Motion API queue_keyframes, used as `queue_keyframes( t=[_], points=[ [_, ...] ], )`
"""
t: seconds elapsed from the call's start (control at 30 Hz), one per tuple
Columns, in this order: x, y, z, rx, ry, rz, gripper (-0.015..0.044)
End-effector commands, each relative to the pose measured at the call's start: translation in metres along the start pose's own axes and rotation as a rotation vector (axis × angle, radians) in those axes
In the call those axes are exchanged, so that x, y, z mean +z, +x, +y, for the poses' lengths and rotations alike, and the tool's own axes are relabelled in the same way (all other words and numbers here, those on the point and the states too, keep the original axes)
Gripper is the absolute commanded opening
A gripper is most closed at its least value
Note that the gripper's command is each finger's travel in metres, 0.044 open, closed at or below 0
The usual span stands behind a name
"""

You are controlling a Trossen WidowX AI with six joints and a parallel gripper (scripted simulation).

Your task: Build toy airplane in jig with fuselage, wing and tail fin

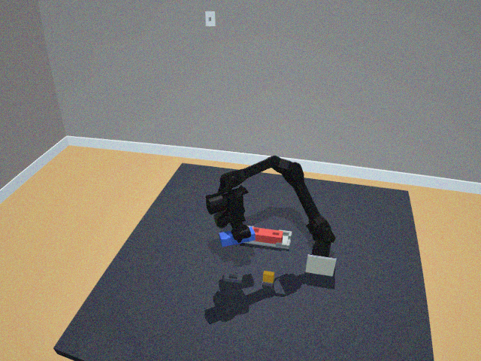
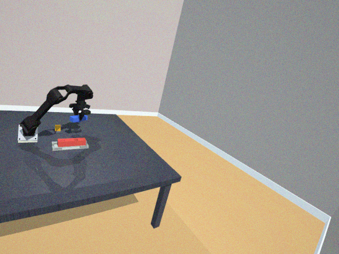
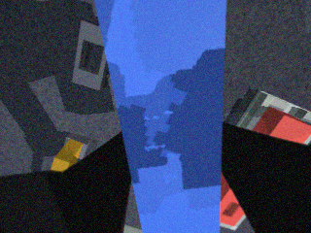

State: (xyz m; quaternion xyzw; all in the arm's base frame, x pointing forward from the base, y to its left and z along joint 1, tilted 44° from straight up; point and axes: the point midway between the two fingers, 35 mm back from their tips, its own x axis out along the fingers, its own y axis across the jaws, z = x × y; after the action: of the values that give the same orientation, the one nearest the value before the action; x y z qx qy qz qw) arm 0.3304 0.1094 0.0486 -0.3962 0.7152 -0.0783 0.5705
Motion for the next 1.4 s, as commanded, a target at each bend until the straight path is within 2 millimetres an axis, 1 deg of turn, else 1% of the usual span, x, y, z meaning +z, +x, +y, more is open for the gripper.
queue_keyframes(
  t=[0.0, 0.7, 1.37],
  points=[
    [-0.006, -0.001, -0.012, -0.004, -0.07, -0.012, 0.0],
    [-0.044, 0.01, -0.068, -0.024, -0.503, -0.014, 0.0],
    [-0.09, 0.024, -0.11, -0.048, -0.912, 0.009, 0.0]
  ],
)
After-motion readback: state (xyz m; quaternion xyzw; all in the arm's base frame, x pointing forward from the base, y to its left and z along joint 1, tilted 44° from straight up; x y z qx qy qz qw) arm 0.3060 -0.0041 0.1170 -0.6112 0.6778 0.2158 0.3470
